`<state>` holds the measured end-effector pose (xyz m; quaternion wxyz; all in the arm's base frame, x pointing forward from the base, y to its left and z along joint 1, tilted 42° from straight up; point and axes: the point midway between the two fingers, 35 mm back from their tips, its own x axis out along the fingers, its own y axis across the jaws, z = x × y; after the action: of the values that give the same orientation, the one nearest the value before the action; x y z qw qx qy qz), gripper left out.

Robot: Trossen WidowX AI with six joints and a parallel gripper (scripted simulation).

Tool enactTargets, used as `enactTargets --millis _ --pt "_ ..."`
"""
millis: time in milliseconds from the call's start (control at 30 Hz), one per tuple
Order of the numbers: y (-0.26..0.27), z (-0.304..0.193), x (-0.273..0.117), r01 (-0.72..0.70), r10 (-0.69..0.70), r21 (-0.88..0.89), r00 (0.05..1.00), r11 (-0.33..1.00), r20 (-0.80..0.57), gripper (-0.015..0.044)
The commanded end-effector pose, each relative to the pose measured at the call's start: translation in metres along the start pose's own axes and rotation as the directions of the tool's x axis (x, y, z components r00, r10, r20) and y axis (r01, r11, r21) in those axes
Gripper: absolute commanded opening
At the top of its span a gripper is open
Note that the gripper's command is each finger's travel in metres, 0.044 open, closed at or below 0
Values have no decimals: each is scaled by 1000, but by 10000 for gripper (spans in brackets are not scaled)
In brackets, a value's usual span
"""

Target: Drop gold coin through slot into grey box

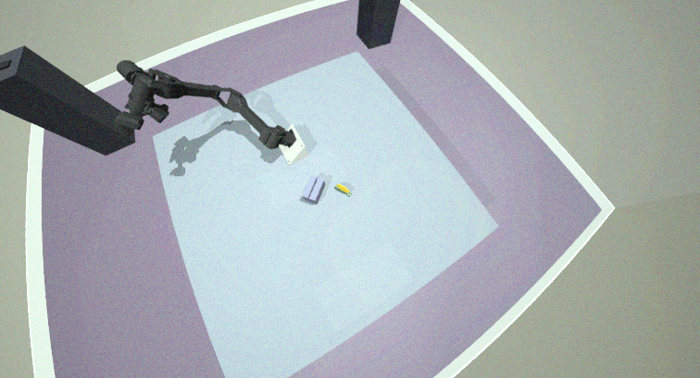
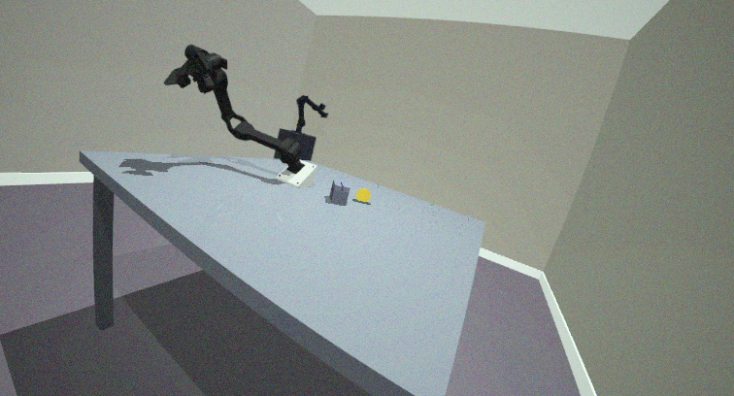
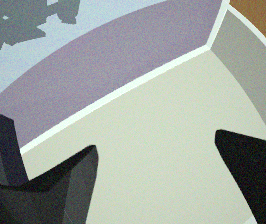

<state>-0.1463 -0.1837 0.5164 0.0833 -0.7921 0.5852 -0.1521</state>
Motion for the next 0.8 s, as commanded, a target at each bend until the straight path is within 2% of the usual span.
enactTargets --millis 0,133,267,433,567,767 --pt "-3 0 1 5 -5 -9 1000 1000 -1 374" --pt "-64 -4 10 101 -106 -195 994 976 -16 269" --pt "-131 0 14 190 -213 -418 977 889 -10 164" --pt "-205 18 11 227 -303 -716 953 660 23 161" --pt "-243 32 8 235 -351 -834 935 498 54 161" --pt "-333 79 -7 210 -459 -976 874 63 159 161"
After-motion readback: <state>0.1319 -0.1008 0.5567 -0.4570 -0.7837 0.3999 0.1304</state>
